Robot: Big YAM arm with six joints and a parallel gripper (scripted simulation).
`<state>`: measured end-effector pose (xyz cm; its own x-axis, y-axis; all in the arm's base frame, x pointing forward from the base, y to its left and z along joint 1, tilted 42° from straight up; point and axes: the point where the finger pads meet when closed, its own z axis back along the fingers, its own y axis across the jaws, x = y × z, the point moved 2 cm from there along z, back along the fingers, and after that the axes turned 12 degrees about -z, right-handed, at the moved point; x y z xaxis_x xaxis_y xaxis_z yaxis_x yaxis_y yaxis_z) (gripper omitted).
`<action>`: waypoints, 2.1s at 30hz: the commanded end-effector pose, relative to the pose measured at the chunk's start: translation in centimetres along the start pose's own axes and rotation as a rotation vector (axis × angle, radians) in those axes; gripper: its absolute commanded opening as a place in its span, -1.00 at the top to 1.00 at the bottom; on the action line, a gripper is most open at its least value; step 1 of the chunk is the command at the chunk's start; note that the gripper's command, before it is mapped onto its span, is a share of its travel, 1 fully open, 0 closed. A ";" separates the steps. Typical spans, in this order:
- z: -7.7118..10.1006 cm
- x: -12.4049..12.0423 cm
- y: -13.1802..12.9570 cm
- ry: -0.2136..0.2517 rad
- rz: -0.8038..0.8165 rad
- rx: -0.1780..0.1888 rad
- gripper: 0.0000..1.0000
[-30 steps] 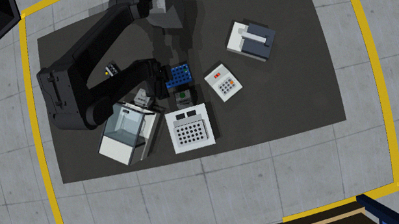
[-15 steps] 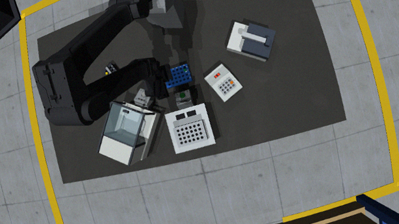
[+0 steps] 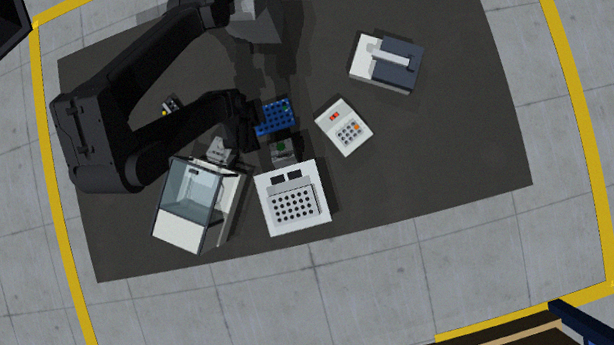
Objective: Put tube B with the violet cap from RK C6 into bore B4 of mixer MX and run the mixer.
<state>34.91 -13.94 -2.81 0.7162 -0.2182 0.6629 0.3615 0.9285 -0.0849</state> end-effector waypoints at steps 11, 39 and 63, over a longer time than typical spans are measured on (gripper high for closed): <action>0.8 -1.5 0.3 0.022 -0.004 0.006 0.82; 3.7 -1.1 0.4 0.010 -0.002 0.007 0.82; 7.2 -0.6 0.3 0.002 -0.003 0.007 0.82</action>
<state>31.19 -12.08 1.96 0.7155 -0.2150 0.6647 0.3596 0.9291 -0.0866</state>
